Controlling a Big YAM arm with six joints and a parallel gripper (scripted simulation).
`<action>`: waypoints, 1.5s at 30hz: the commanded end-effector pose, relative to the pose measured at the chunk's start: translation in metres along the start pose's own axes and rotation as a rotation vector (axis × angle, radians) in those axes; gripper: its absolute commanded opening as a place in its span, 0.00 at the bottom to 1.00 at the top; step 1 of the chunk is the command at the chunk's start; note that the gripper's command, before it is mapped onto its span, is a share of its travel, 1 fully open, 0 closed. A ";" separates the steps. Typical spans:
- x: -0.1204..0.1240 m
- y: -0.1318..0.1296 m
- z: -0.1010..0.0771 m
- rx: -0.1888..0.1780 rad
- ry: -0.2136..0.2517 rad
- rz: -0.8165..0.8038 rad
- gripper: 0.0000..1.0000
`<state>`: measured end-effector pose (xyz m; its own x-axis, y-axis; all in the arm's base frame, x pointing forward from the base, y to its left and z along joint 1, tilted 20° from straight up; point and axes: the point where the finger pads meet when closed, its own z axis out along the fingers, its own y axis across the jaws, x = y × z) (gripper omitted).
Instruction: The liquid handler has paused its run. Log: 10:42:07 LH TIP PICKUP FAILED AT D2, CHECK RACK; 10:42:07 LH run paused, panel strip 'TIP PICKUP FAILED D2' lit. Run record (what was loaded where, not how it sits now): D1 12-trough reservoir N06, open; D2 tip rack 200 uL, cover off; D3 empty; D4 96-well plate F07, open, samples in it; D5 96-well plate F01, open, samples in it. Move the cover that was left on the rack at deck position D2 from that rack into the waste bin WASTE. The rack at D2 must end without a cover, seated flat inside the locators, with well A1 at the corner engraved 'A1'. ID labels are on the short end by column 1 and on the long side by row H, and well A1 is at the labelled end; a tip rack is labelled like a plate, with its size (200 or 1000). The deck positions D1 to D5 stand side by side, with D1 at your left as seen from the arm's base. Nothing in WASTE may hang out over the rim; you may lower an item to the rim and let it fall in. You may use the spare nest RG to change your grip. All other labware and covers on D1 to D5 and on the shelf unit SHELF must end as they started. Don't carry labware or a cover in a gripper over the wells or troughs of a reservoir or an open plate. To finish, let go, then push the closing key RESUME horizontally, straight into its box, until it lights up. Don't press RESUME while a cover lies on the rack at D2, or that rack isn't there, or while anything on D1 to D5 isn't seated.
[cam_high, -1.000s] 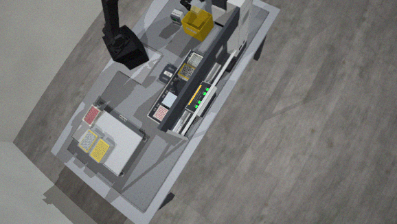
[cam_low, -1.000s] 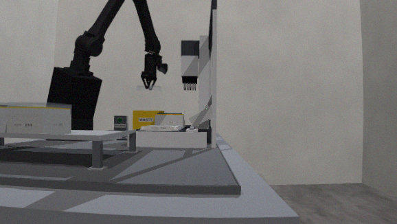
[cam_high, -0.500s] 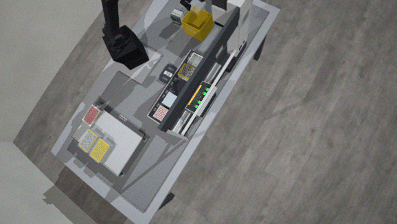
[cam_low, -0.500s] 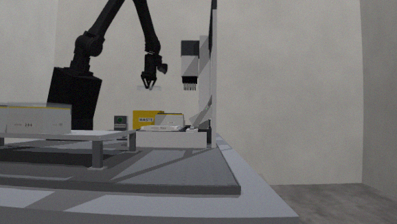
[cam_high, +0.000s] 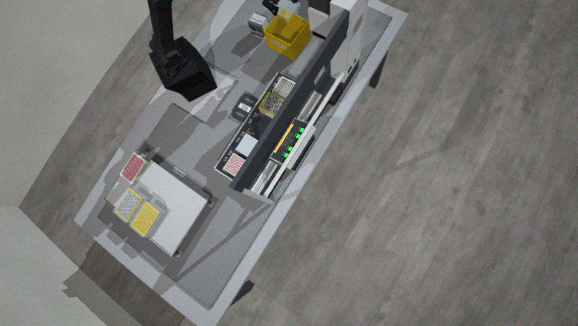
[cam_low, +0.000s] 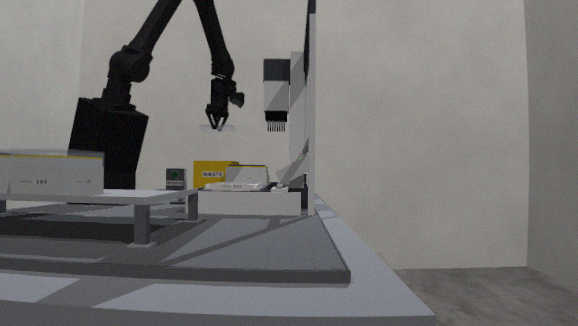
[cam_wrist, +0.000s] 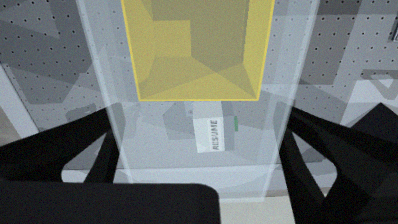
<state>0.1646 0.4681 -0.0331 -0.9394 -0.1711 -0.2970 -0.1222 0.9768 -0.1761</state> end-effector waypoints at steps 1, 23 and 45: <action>-0.010 0.014 -0.013 -0.036 -0.014 0.009 0.00; -0.009 0.015 -0.013 -0.036 -0.014 0.009 0.00; -0.009 0.023 -0.011 -0.031 -0.012 0.009 0.00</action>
<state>0.1648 0.4683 -0.0331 -0.9396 -0.1712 -0.2965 -0.1220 0.9766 -0.1773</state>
